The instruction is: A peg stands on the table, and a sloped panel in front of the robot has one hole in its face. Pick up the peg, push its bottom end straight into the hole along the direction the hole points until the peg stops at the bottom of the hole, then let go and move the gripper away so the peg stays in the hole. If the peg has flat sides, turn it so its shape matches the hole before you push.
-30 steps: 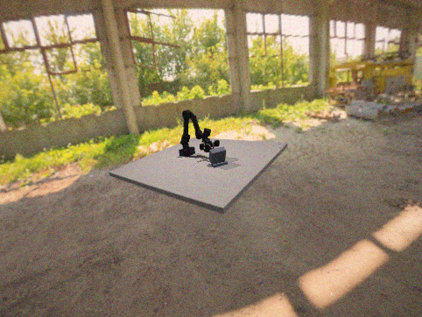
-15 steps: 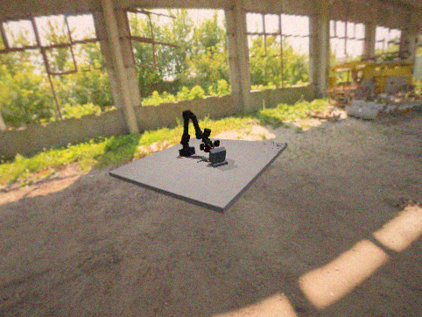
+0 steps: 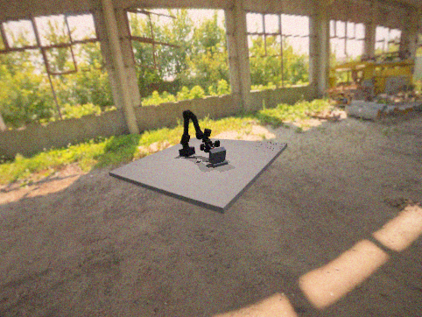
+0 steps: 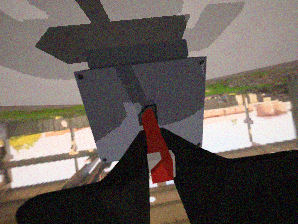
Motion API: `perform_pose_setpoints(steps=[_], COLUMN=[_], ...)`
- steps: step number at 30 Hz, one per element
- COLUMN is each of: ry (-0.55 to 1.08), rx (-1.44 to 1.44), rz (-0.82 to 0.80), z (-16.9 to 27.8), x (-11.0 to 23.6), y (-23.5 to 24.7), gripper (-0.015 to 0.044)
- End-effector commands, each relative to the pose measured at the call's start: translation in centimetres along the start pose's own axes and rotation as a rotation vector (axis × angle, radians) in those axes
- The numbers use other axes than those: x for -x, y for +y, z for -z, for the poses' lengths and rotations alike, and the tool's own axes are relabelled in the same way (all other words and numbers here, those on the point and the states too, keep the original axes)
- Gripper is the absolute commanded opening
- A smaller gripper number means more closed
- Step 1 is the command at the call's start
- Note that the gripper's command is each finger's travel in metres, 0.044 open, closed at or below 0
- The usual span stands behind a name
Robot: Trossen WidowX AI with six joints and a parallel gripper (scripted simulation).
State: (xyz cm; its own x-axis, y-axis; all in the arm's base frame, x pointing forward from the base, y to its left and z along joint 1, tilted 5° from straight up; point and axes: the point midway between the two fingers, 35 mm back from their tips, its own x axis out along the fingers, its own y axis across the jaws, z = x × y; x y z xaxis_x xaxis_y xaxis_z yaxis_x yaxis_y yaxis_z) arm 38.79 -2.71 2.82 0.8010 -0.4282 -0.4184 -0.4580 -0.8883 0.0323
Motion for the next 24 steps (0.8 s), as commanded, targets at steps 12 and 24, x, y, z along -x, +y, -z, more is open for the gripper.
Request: perform_pose_setpoints(steps=[12,24], ry=[0.004,0.005], rx=[0.002,0.002], rz=[0.004,0.003], z=[0.25,0.2], x=[-0.51,-1.01], y=[-0.15,-0.06], gripper=[0.0,0.0])
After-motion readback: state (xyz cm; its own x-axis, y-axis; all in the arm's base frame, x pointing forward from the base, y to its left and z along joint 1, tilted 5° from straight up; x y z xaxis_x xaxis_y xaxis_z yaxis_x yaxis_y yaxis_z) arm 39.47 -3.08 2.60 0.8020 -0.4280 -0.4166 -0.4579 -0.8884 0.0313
